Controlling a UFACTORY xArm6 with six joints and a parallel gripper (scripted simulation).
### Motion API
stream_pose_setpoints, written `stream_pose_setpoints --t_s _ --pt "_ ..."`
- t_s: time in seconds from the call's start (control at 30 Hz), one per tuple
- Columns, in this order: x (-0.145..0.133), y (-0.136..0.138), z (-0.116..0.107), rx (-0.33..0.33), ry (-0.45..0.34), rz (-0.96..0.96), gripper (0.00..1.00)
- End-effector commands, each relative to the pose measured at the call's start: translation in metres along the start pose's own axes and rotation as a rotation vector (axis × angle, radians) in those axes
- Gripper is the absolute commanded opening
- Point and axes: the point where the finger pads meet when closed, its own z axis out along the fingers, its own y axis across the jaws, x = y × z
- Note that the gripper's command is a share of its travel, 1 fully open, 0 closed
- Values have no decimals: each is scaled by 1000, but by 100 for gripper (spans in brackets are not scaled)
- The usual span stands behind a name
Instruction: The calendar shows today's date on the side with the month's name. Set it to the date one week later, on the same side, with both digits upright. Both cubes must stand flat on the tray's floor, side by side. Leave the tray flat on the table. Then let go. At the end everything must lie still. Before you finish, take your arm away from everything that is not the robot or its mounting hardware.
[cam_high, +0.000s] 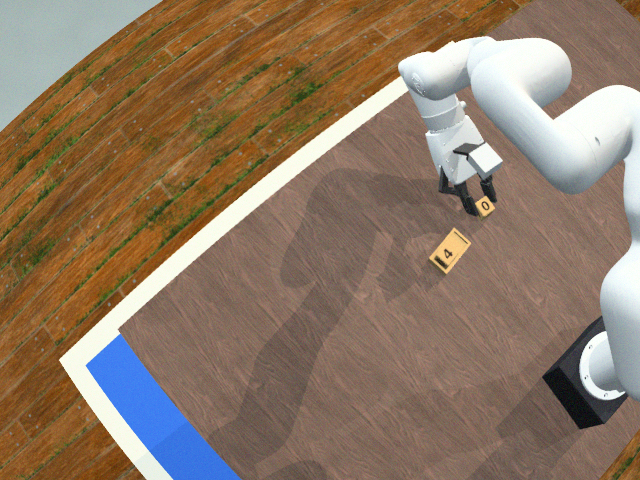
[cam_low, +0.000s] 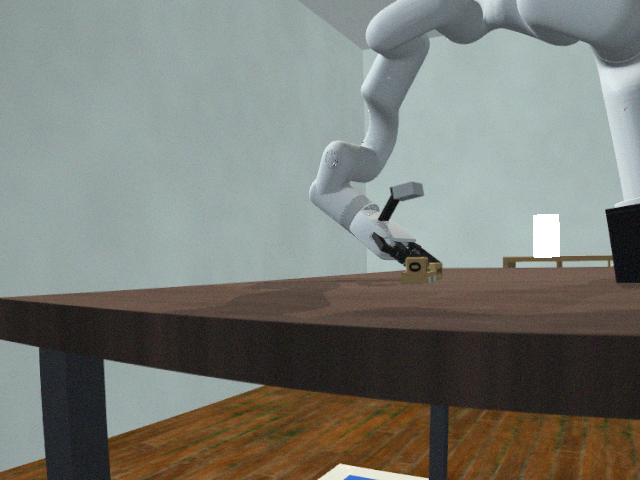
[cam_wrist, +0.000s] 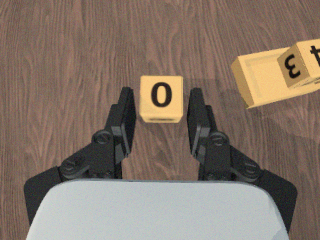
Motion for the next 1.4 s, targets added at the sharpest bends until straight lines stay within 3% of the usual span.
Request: stream_pose_setpoints --t_s 0.0,0.03,0.9,1.37 --pt "0 0 -2 0 -4 0 47" --pt "0 0 -2 0 -4 0 69" --pt "4 0 -5 0 -4 0 69" --pt "39 0 -29 0 -4 0 69"
